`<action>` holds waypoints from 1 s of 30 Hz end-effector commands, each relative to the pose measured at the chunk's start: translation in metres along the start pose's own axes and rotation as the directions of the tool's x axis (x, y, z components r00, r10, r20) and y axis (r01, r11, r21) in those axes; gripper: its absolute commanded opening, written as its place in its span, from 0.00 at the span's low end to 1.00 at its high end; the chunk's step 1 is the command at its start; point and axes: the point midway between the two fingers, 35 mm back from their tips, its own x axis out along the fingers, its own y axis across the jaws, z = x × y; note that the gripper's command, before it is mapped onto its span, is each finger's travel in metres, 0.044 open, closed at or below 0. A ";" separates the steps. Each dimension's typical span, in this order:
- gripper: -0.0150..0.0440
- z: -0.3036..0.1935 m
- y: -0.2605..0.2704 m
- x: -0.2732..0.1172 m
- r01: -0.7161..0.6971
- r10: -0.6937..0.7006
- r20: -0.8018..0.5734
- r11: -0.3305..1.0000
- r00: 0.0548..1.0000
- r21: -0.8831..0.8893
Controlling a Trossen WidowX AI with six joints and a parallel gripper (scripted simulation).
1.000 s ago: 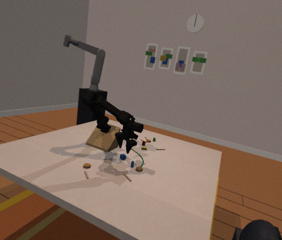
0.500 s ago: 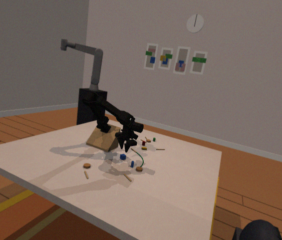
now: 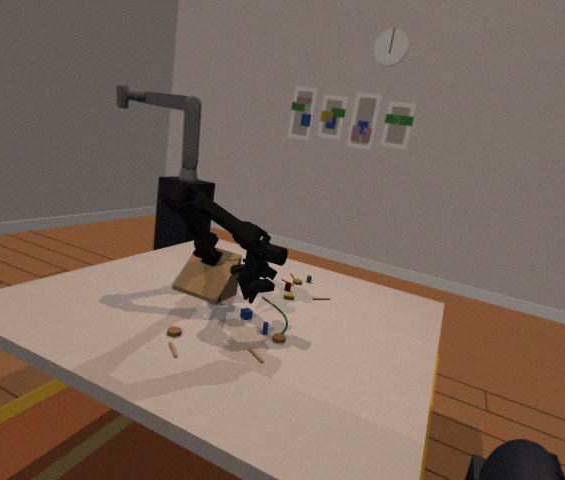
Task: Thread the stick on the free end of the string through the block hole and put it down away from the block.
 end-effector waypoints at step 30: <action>0.61 0.000 0.000 0.000 0.000 0.000 0.000 1.000 1.000 0.000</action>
